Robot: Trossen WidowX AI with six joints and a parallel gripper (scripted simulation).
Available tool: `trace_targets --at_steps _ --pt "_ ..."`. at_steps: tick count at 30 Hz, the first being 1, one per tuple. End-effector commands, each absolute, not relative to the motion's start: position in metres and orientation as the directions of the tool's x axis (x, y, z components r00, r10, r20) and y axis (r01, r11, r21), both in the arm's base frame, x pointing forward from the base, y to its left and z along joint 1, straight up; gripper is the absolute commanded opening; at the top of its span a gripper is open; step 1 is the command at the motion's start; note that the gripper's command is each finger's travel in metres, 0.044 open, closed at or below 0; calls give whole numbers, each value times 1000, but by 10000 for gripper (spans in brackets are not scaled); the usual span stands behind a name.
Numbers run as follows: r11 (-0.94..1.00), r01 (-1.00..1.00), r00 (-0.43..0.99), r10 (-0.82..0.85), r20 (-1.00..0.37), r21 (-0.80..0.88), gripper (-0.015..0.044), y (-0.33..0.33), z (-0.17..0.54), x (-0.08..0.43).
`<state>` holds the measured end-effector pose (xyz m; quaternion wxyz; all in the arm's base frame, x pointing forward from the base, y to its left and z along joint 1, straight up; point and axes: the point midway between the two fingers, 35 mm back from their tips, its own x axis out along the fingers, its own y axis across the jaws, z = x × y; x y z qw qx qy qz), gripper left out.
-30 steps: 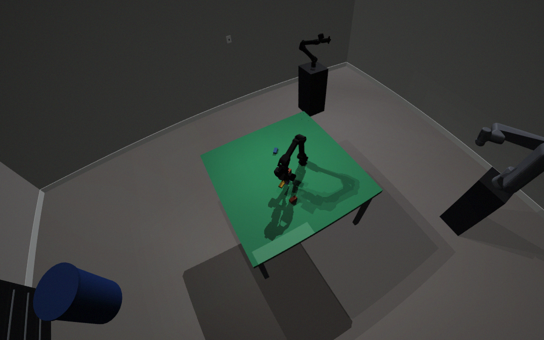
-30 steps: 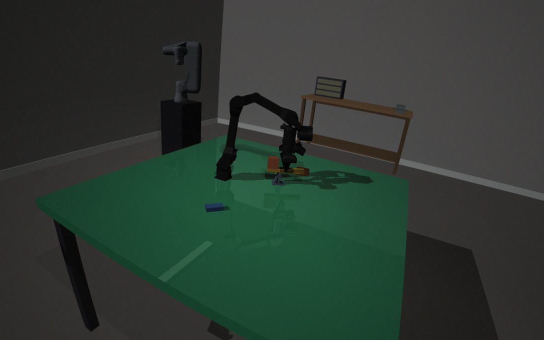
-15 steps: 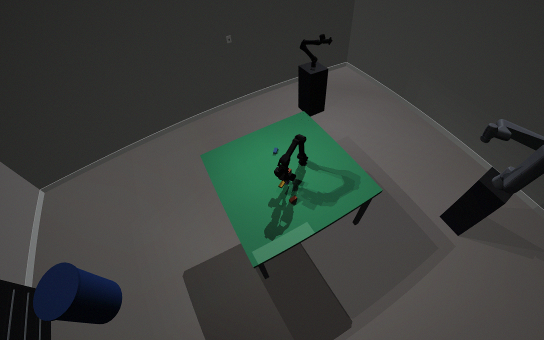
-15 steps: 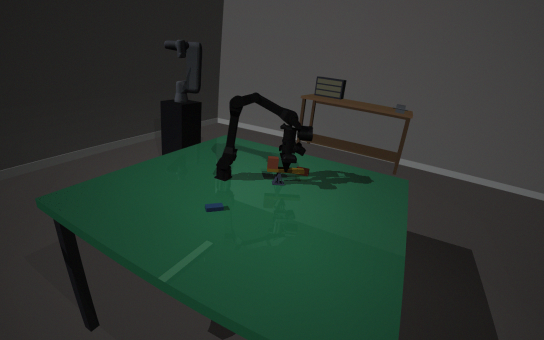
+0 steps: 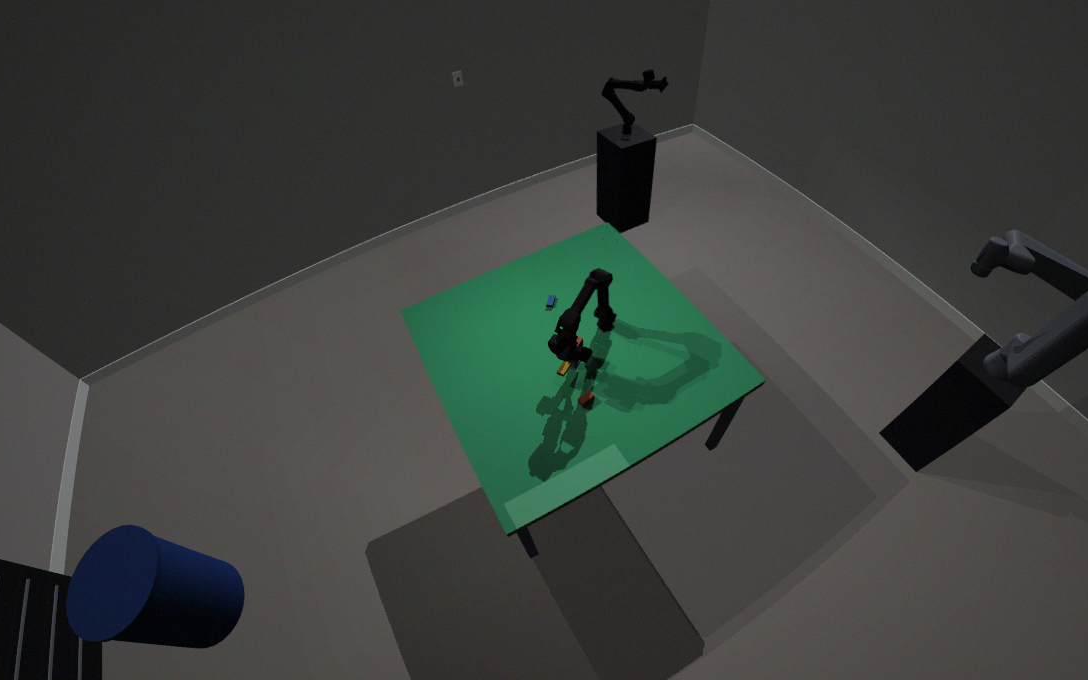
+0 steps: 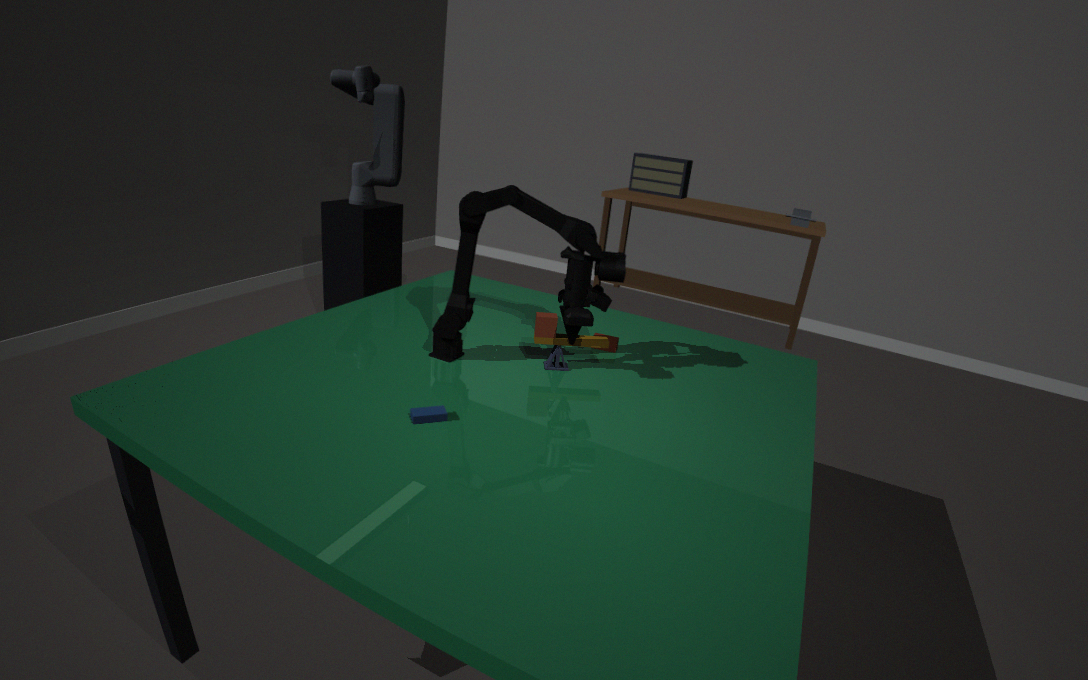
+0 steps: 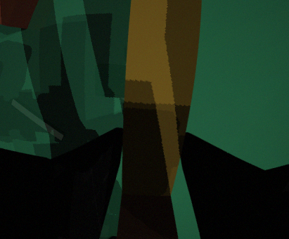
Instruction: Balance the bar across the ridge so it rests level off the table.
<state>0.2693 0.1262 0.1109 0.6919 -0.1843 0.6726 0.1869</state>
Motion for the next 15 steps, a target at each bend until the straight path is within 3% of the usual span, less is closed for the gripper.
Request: trace_targets --at_steps 1,15 --pt "862 -507 25 11 -1000 -4 173 126 111 269" --pt "862 -507 25 11 -1000 -4 185 126 111 269"
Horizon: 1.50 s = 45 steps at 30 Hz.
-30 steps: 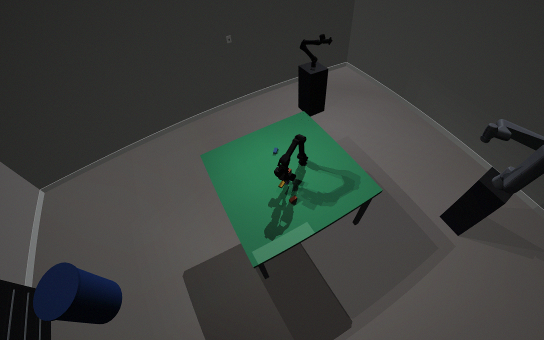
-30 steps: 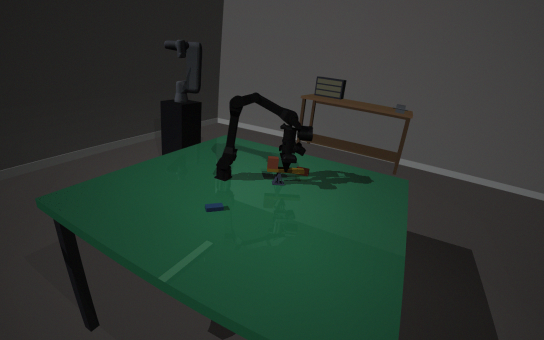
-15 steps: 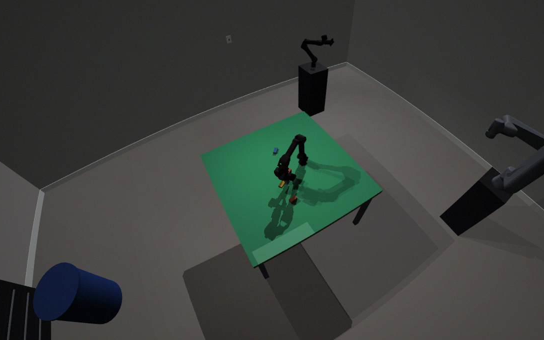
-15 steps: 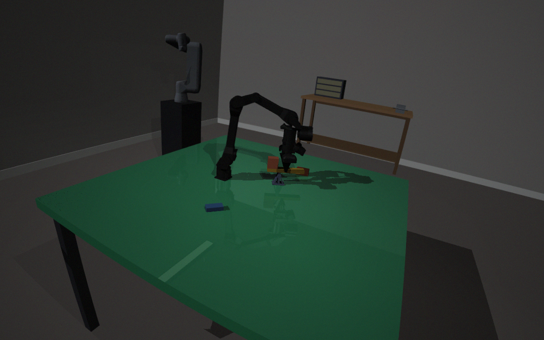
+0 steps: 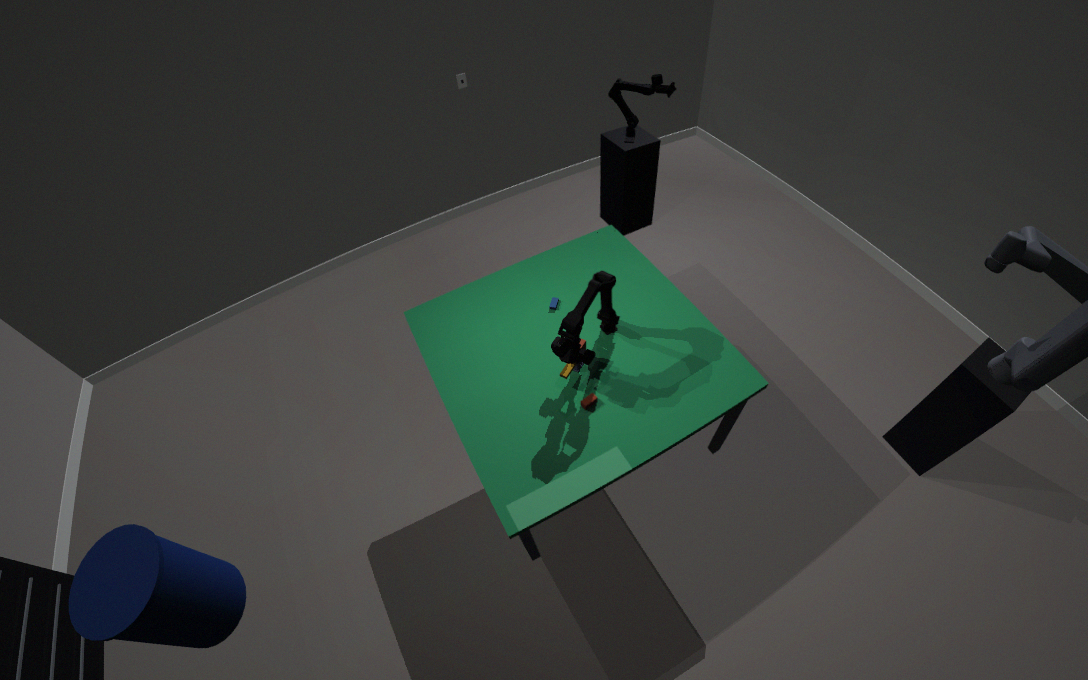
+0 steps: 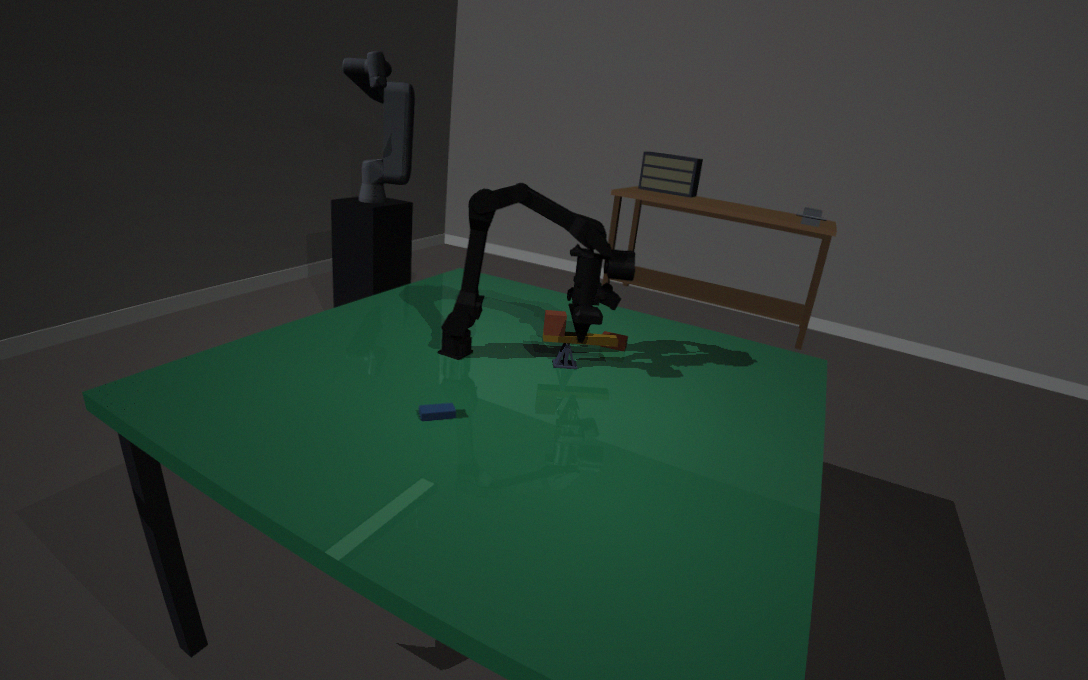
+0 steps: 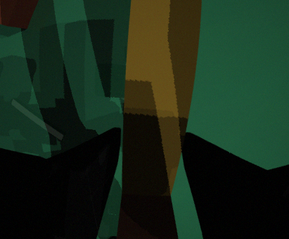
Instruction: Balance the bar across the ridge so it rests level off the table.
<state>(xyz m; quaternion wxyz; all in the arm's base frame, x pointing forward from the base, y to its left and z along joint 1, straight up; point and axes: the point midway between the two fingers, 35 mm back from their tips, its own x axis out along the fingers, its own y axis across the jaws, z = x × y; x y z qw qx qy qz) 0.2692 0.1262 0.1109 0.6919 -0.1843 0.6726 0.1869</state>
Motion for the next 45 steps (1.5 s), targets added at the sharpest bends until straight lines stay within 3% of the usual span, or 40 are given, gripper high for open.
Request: trace_targets --at_steps 1,2,12,16,25,45 --pt "862 -507 25 11 -1000 -4 185 126 111 269" --pt "862 -507 25 11 -1000 -4 185 126 111 269" --pt "862 -507 25 11 -1000 -4 440 126 111 269" --pt "862 -507 25 11 -1000 -4 440 127 118 270" --pt "862 -506 25 11 -1000 -3 440 125 209 267" --pt "862 -506 25 11 -1000 -3 440 125 211 267"
